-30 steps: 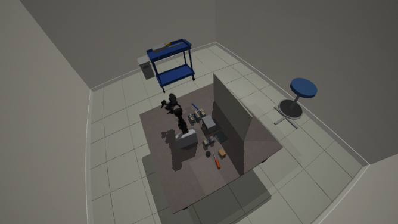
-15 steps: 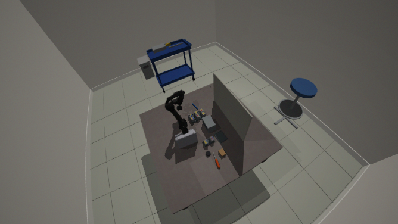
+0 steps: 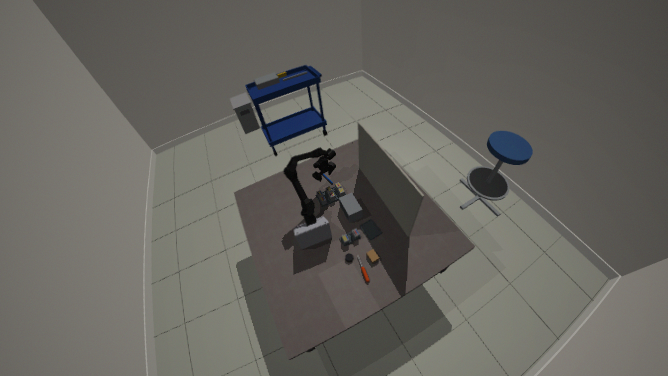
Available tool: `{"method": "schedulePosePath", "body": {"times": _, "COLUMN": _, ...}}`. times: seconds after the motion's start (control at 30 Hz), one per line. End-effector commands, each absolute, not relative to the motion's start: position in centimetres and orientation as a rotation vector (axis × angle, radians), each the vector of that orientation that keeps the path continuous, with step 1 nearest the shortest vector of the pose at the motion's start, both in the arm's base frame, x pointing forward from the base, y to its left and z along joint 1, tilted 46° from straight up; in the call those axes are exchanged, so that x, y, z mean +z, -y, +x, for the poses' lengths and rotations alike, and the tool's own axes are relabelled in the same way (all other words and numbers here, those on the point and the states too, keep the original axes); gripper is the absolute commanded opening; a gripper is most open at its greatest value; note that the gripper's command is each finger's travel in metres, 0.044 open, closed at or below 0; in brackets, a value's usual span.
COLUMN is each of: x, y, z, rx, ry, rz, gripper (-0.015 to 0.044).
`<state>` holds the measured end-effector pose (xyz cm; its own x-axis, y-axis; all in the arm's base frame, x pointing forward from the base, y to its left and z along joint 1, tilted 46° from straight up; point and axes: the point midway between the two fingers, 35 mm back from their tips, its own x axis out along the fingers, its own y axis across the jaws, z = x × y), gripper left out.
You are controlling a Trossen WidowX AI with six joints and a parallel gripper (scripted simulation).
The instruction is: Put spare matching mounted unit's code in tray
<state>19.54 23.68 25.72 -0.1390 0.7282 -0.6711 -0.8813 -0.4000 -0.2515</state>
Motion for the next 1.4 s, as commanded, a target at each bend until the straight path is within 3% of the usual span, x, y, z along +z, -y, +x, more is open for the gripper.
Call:
{"method": "schedulePosePath", "body": {"times": 0.0, "x": 23.5, "y": -20.6, "z": 25.4, "rx": 1.6, "ry": -0.534, "rz": -0.714, "gripper": 0.044}}
{"method": "schedulePosePath", "body": {"times": 0.33, "x": 18.1, "y": -8.7, "z": 35.2, "rx": 1.138, "ry": -1.11, "rz": -0.12, "gripper": 0.044}}
{"method": "schedulePosePath", "body": {"times": 0.63, "x": 13.0, "y": 3.5, "z": 37.9, "rx": 0.726, "ry": -1.402, "rz": 0.428, "gripper": 0.044}}
{"method": "schedulePosePath", "body": {"times": 1.37, "x": 13.4, "y": 3.0, "z": 37.6, "rx": 0.749, "ry": -1.389, "rz": 0.402, "gripper": 0.044}}
